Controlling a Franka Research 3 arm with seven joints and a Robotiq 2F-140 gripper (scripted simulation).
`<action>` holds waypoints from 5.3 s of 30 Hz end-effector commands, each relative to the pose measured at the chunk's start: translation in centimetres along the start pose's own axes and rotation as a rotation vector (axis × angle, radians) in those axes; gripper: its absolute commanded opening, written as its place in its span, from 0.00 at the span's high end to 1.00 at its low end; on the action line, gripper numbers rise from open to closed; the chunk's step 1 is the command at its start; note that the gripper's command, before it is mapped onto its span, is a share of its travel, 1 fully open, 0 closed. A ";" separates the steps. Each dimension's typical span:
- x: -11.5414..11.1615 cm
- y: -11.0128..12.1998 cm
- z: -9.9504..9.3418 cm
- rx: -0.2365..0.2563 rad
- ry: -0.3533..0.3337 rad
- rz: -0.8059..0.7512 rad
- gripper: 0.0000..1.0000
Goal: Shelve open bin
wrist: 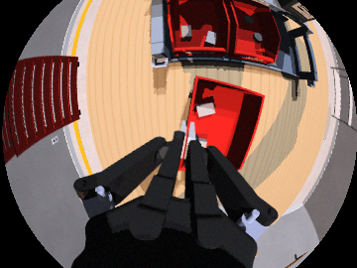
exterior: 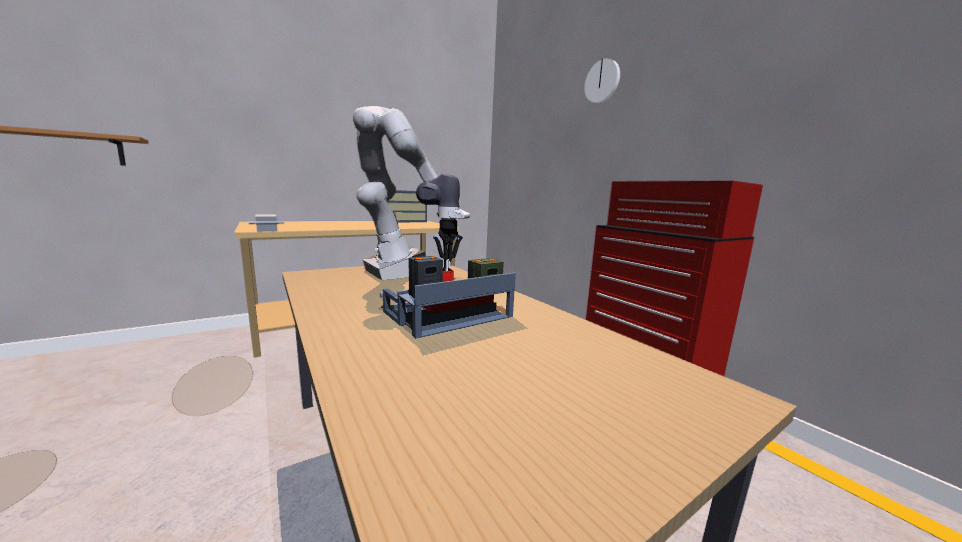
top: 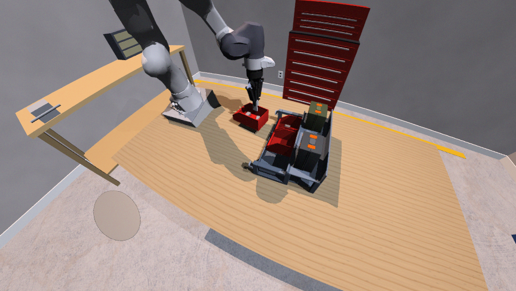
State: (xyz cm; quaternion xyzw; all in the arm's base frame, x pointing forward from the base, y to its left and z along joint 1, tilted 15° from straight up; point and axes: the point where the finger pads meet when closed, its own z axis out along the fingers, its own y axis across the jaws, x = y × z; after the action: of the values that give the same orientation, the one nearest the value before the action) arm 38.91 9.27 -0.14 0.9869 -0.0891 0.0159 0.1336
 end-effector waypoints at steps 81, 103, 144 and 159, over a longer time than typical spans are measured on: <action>1.6 9.8 0.0 0.001 0.002 -0.103 1.00; 2.8 16.7 0.1 0.001 0.002 -0.174 1.00; 3.4 20.4 0.2 0.001 0.002 -0.212 1.00; 3.4 20.4 0.2 0.001 0.002 -0.212 1.00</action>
State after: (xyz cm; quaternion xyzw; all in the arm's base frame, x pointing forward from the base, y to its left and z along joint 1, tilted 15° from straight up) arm 38.28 -10.70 5.00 0.9909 0.0134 0.0001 0.1339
